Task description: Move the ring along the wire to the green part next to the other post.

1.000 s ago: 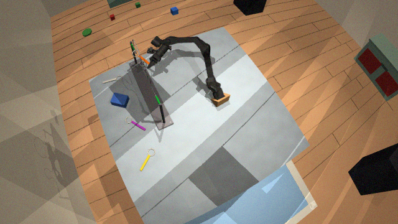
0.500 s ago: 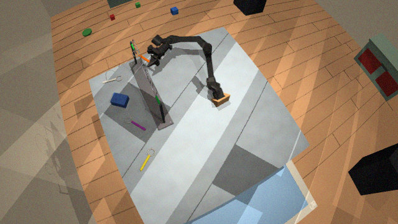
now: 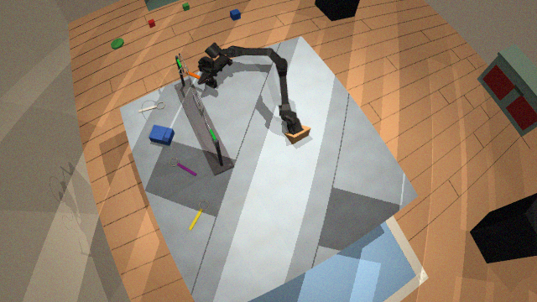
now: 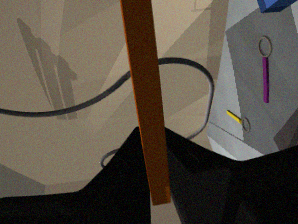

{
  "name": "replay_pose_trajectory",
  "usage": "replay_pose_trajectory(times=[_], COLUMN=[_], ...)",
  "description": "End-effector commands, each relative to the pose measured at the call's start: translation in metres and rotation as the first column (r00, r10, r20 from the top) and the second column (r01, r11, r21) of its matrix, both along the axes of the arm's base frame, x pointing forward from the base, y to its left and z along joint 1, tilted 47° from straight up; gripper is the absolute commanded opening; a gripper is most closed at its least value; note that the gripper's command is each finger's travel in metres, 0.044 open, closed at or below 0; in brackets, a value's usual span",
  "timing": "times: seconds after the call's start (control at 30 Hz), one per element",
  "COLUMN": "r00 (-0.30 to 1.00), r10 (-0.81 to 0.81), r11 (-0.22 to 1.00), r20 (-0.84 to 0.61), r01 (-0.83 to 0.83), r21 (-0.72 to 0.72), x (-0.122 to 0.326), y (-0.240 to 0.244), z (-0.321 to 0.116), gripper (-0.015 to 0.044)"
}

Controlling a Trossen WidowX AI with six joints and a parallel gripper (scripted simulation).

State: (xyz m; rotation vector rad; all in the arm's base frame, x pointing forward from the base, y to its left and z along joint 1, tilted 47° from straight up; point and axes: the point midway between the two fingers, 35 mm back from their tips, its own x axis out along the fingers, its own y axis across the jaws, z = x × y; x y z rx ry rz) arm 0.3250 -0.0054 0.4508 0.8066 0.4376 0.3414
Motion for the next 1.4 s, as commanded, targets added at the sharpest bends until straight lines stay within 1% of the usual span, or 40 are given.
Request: replay_pose_trajectory(times=[0.0,0.3,0.53,0.73,1.0,1.23,1.37], r00=[1.0,1.0,0.999,0.999,0.999,0.999,0.999], r10=[0.01,0.016,-0.045,-0.045,-0.043,-0.045,-0.048], r11=[0.998,0.981,0.952,0.933,0.928,0.937,0.952], r20=[0.003,-0.005,0.015,0.01,0.007,0.01,0.016], r01=[-0.01,-0.015,0.038,0.038,0.038,0.038,0.04], r21=[0.066,0.194,0.304,0.357,0.371,0.348,0.304], x=[-0.003,-0.004,0.003,0.002,0.001,0.001,0.001], y=[0.008,0.019,0.031,0.036,0.038,0.038,0.038], z=[0.011,0.028,0.043,0.055,0.064,0.066,0.066], gripper=[-0.015,-0.015,-0.015,-0.015,-0.015,-0.015,-0.015])
